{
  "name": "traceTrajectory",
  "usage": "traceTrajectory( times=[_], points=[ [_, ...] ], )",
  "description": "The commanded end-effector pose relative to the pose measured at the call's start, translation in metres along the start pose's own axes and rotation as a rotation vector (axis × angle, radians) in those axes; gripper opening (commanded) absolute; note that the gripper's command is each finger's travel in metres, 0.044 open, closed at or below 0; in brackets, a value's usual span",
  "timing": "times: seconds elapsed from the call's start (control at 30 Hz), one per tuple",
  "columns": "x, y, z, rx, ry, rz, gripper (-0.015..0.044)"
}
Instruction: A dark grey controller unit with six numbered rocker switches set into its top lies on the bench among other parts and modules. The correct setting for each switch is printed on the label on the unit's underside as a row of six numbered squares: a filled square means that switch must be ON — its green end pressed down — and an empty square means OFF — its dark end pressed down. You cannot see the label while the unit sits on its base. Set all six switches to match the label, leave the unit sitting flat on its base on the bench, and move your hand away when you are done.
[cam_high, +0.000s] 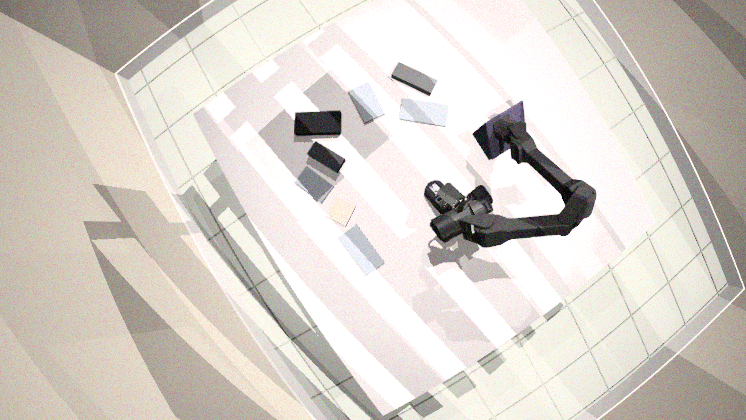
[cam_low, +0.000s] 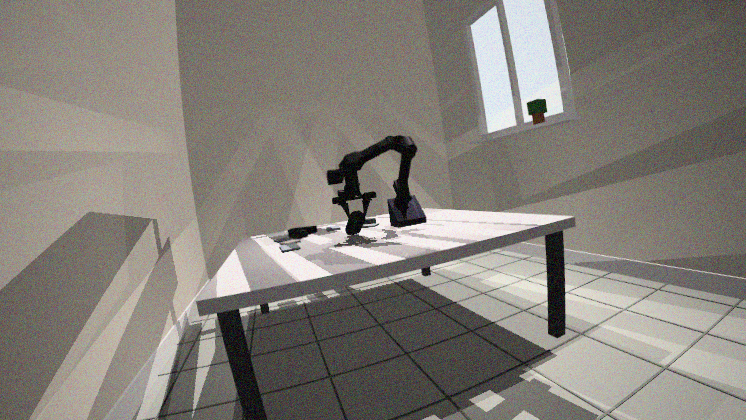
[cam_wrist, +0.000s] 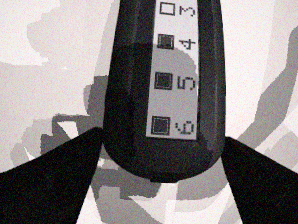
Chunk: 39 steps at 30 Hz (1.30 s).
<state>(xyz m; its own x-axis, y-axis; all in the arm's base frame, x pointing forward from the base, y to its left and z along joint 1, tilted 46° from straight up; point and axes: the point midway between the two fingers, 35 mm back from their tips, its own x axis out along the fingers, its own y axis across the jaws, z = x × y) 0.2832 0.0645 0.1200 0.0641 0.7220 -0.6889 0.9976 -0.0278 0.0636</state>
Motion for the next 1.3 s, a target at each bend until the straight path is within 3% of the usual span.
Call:
traceTrajectory(
  times=[0.0, 1.27],
  points=[
    [-0.004, 0.003, 0.006, -0.004, -0.012, 0.007, 0.0335],
    [-0.022, 0.003, 0.032, -0.004, -0.013, 0.007, 0.0336]
  ],
)
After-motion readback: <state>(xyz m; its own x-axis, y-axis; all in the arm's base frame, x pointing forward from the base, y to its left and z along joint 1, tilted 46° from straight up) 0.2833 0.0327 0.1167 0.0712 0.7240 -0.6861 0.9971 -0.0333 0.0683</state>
